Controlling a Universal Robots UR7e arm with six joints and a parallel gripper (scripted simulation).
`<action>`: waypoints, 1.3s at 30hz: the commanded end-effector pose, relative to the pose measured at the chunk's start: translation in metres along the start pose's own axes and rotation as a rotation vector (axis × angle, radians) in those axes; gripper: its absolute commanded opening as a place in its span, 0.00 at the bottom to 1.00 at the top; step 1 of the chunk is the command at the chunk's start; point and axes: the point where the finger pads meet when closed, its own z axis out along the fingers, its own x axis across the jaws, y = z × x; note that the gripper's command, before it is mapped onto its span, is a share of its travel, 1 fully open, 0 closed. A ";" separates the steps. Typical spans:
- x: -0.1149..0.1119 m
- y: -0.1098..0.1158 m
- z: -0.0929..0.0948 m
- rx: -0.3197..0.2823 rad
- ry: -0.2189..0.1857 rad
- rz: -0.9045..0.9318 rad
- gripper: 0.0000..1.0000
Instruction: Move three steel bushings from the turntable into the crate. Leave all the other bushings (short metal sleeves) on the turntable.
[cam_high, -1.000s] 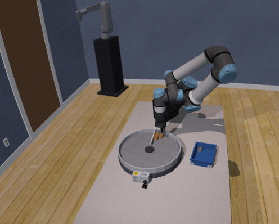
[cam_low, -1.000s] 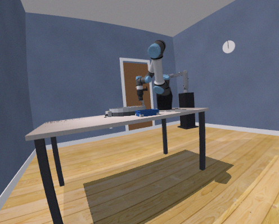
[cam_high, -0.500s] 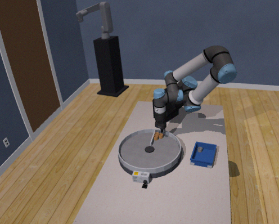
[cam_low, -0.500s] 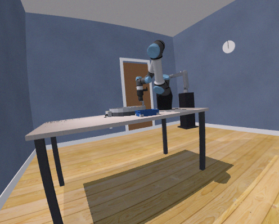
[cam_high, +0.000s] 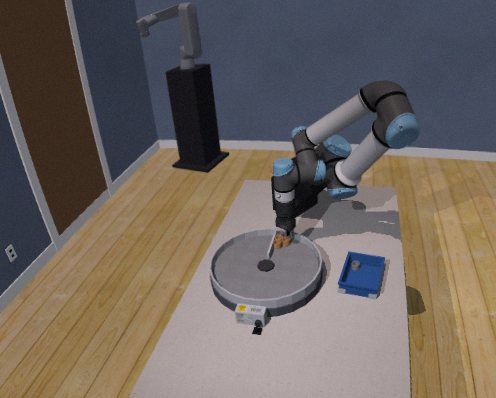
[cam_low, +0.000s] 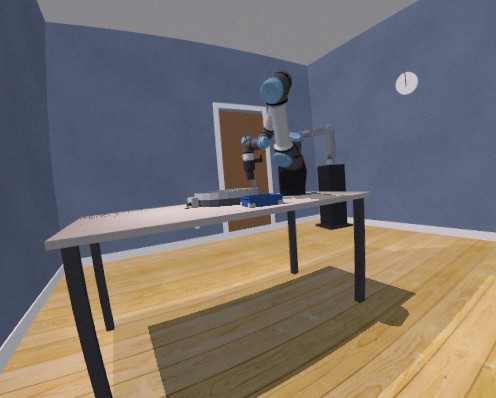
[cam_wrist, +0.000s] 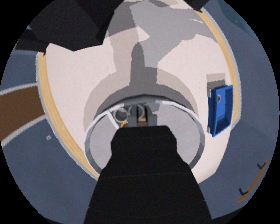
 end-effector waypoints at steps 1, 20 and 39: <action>0.000 0.000 0.001 -0.001 -0.001 0.000 0.40; 0.000 0.000 0.005 -0.001 -0.001 0.000 0.40; 0.000 0.000 0.010 -0.001 -0.001 0.000 0.40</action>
